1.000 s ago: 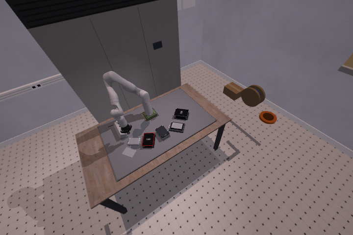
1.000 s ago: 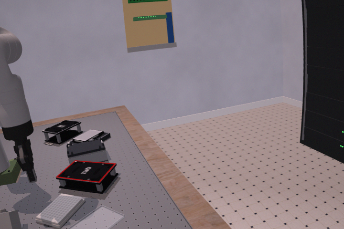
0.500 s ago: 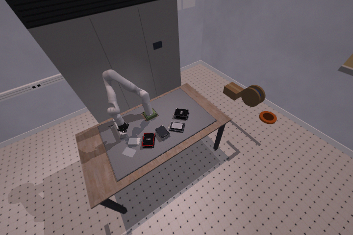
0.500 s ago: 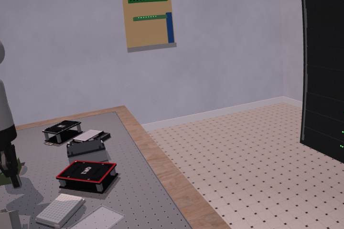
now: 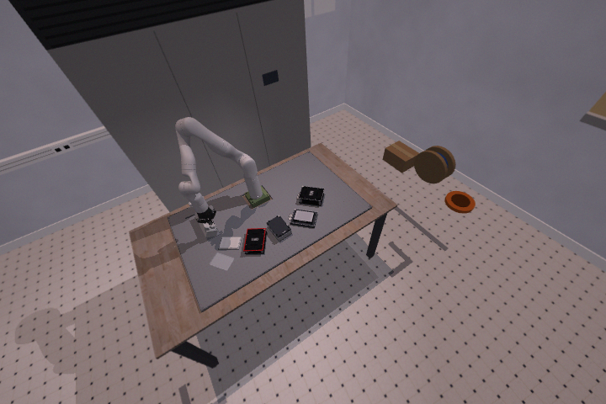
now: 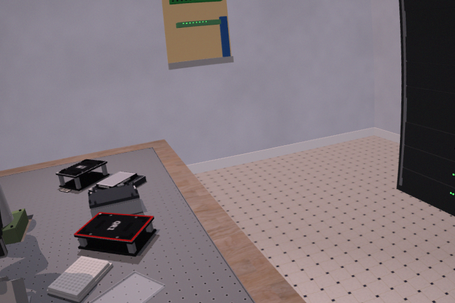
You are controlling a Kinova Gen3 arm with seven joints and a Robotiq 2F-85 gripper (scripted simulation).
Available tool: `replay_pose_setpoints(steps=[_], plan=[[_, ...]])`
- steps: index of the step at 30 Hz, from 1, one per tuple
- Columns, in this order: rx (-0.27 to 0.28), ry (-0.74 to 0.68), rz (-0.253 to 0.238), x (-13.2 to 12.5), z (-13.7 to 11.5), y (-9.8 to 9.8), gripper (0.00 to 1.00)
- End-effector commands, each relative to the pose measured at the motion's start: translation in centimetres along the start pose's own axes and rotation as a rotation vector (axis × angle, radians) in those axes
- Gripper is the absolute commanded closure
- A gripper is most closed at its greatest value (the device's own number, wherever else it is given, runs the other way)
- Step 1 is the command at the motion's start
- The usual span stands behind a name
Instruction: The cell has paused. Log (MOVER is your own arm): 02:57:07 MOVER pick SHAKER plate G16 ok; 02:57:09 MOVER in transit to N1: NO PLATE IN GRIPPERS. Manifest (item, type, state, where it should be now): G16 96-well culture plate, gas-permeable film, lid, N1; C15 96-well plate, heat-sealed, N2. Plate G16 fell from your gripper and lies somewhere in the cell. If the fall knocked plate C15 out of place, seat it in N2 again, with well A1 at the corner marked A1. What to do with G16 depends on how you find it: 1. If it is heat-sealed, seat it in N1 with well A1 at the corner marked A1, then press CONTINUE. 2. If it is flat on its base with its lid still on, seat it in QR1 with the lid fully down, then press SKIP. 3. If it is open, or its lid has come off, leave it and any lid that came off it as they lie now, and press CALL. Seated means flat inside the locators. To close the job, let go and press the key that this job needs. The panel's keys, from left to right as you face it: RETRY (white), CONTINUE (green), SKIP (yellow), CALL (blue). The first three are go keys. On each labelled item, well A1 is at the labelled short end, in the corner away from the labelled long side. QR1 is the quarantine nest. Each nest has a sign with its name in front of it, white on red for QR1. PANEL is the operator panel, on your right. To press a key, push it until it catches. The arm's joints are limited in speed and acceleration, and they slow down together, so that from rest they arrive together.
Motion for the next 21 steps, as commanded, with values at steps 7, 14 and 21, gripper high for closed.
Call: replay_pose_setpoints(steps=[7,14,21], plan=[[-0.002,-0.102,-0.002,-0.8,-2.2,0.1,0.9],[-0.002,-0.102,-0.002,-1.2,-4.5,0.1,0.9],[-0.002,-0.102,-0.002,-1.5,-6.9,0.1,0.9]])
Point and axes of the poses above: the point where the finger pads meet when closed, its own y axis back along the fingers, its own x axis across the jaws, z = x × y, the point moved 9 cm from there along y, back along the fingers, and after that the axes turned 15 degrees about -y, right-handed, at the moved point
